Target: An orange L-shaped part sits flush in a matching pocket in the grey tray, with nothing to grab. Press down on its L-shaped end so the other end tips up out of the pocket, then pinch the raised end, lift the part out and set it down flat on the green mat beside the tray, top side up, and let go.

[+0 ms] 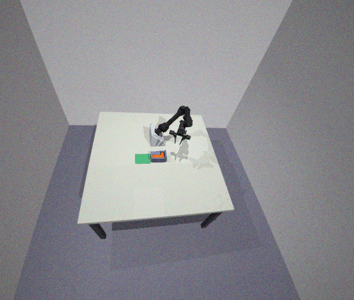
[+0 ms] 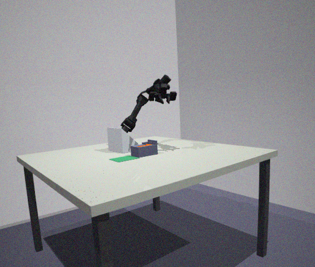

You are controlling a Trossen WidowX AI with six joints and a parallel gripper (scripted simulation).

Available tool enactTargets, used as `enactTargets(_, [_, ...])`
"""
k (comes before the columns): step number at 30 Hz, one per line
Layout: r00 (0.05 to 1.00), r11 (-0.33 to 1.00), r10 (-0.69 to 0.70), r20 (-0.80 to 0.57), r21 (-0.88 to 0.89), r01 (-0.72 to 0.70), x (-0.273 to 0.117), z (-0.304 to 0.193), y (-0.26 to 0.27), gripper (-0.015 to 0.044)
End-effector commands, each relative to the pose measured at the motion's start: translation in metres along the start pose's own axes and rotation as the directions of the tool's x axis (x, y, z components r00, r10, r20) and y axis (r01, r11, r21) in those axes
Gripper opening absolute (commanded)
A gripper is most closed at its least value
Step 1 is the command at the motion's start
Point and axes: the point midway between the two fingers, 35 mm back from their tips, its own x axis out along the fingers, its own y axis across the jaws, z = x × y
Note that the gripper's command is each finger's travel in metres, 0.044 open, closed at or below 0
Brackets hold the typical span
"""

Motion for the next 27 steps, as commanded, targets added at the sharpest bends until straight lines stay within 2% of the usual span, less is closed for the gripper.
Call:
enactTargets(1, [0.949,0.988,-0.059,-0.311,-0.151,0.012,0.045,-0.05,-0.038,0.018])
enactTargets(4, [0.856,0.974,-0.065,-0.513,-0.221,-0.058,0.063,-0.087,-0.059,0.018])
enactTargets(7, [0.722,0.957,-0.036,-0.69,-0.232,-0.174,0.073,-0.124,-0.076,0.018])
enactTargets(10, [0.591,0.939,0.017,-0.807,-0.19,-0.287,0.075,-0.153,-0.086,0.018])
enactTargets(19, [0.581,0.937,0.022,-0.814,-0.185,-0.296,0.076,-0.157,-0.086,0.018])
enactTargets(27, [0.58,0.937,0.026,-0.814,-0.183,-0.298,0.116,-0.213,-0.084,0.018])
